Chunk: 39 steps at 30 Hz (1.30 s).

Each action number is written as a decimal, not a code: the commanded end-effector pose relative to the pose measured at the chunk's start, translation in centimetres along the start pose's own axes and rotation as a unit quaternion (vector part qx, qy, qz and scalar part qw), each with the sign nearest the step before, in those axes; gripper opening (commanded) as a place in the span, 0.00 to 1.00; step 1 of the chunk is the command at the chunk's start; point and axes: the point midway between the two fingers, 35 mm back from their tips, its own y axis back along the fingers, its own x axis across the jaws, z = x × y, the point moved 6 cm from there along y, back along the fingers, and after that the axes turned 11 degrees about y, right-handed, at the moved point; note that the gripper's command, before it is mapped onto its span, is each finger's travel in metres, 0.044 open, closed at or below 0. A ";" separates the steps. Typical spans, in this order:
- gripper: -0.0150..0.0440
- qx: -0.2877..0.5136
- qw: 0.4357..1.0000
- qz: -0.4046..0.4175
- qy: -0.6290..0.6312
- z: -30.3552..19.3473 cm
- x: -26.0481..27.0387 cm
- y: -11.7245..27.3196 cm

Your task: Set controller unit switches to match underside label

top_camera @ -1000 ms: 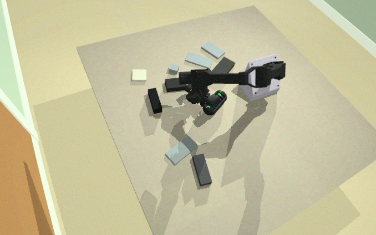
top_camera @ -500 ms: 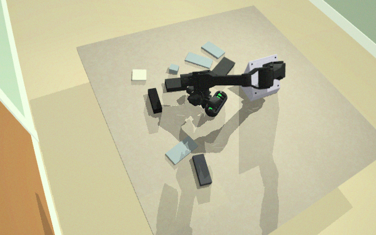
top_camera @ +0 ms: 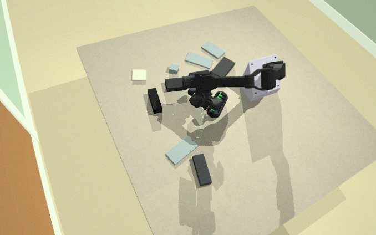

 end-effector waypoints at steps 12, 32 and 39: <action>0.25 0.005 1.000 0.009 -0.007 -0.1 1.5 -1.0; 0.25 0.004 1.000 -0.004 0.004 -0.6 -1.7 3.3; 0.25 0.006 1.000 0.006 -0.006 -1.6 -3.7 6.2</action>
